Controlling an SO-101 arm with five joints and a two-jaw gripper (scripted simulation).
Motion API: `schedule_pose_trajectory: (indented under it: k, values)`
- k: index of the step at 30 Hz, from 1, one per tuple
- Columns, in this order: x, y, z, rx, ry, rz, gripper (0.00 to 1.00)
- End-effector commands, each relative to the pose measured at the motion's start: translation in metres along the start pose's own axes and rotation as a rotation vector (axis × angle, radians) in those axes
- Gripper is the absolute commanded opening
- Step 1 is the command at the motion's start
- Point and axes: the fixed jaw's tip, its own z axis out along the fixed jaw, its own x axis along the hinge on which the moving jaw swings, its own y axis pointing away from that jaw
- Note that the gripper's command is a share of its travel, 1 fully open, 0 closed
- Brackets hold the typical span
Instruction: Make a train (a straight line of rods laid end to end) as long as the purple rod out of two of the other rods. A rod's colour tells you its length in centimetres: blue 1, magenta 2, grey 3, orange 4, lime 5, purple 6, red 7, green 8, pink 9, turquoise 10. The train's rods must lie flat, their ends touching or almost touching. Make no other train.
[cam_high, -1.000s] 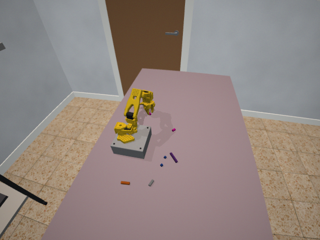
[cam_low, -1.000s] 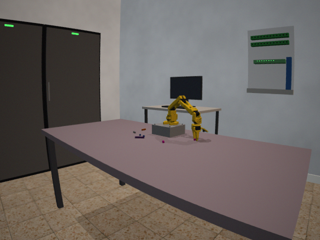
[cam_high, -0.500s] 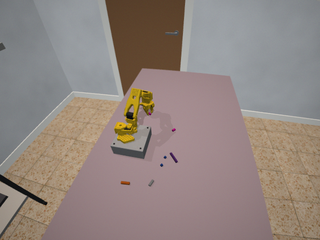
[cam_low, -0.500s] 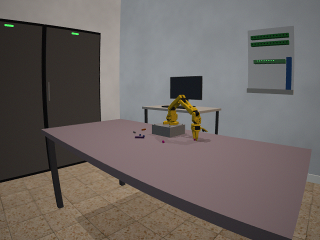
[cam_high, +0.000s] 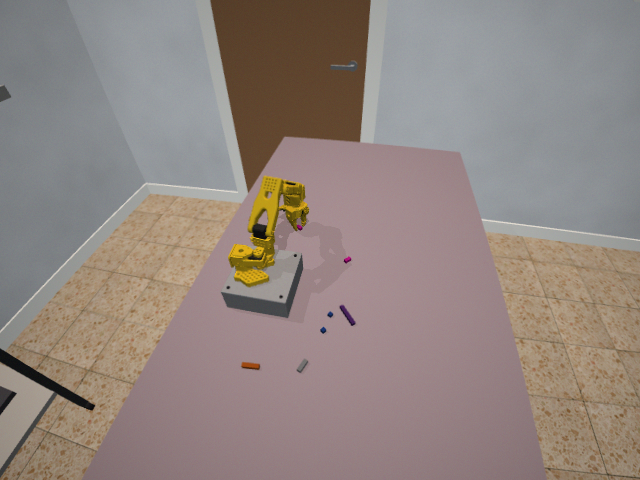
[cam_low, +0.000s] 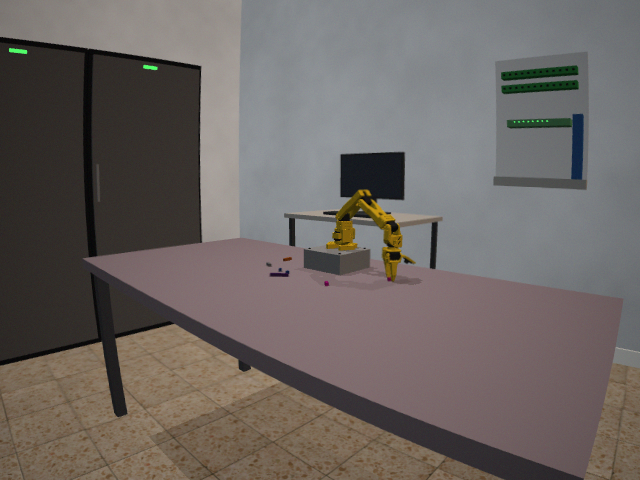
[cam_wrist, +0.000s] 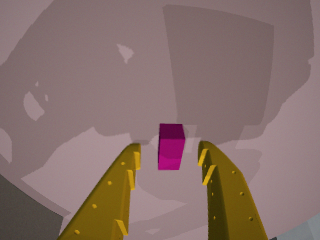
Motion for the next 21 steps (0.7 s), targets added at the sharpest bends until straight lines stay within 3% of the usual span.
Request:
schedule_pose_trajectory:
  k: [1,21]
  values:
    - [-0.003,0.000,-0.004,0.013,-0.008,0.000,0.17]
    - [-0.003,0.000,-0.021,0.013,-0.008,0.000,0.17]
